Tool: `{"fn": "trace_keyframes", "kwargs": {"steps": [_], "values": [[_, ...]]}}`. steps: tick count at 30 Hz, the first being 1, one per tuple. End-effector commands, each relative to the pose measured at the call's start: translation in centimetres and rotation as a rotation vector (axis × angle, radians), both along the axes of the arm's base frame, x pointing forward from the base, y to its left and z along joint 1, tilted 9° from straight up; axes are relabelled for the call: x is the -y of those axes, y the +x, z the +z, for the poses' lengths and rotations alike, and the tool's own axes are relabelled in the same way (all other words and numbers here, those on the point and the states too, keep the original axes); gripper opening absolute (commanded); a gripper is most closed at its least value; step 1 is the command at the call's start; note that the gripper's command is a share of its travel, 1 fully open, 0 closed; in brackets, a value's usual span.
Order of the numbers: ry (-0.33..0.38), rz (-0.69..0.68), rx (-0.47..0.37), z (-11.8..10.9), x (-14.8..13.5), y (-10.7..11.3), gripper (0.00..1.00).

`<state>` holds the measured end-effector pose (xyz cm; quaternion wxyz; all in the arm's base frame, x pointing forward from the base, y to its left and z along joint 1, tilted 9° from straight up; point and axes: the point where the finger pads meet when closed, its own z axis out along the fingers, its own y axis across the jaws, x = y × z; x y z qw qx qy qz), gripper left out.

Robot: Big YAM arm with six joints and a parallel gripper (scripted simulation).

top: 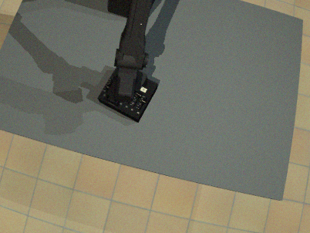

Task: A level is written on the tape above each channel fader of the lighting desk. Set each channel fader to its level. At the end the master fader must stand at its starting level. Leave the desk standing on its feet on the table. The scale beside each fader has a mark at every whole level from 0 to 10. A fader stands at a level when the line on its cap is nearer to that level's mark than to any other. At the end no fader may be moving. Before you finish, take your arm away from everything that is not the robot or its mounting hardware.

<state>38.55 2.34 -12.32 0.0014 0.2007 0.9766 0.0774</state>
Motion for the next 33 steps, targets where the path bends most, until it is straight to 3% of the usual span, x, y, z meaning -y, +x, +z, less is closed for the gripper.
{"fn": "trace_keyframes", "kwargs": {"steps": [1, 12, 17, 27, 33], "values": [[-0.003, -0.005, 0.037, 0.7, 0.6, 2.4, 0.00], [-0.002, -0.003, 0.079, 1.7, -0.1, 3.2, 0.00], [-0.002, -0.001, 0.052, 1.3, -0.3, 1.2, 0.00], [-0.002, -0.005, 0.043, 1.4, -0.1, 0.9, 0.00], [-0.003, -0.004, 0.031, 2.6, 0.7, 0.5, 0.00]]}}
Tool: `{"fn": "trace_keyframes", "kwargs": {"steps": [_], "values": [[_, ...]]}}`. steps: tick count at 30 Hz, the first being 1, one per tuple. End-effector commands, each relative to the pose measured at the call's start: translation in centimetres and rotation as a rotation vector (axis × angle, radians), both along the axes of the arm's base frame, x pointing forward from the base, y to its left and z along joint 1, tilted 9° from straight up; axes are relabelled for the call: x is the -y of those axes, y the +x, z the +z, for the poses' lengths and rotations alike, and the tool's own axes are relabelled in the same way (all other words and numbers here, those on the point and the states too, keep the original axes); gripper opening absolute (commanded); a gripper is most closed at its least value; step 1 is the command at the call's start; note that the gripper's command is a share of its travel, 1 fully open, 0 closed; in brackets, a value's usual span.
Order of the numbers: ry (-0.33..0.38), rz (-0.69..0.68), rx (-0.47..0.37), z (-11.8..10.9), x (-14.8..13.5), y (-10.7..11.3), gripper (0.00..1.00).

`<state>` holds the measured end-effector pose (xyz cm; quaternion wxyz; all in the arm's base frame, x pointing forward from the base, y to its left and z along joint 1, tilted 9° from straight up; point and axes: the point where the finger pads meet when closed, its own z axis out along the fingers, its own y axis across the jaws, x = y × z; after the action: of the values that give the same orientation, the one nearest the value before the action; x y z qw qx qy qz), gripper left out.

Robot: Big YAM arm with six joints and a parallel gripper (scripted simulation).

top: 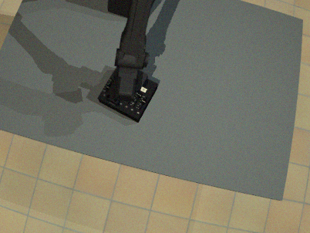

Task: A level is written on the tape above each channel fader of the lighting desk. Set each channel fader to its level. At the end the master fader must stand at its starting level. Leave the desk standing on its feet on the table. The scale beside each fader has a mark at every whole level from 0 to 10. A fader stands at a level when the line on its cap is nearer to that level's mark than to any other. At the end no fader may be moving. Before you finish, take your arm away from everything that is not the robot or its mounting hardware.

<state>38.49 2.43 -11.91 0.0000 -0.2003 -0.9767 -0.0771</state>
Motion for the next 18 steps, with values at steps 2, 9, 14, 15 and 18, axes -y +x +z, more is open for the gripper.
{"fn": "trace_keyframes", "kwargs": {"steps": [2, 9, 14, 15, 18], "values": [[-0.003, -0.005, 0.034, 2.8, 0.8, 0.5, 0.00], [-0.002, 0.003, 0.034, 4.1, 0.7, 0.4, 0.00], [-0.002, -0.007, 0.034, 4.7, 1.0, 0.4, 0.00], [-0.002, -0.006, 0.033, 4.8, 1.0, 0.4, 0.00], [-0.002, -0.005, 0.035, 4.8, 0.9, 0.4, 0.00]]}}
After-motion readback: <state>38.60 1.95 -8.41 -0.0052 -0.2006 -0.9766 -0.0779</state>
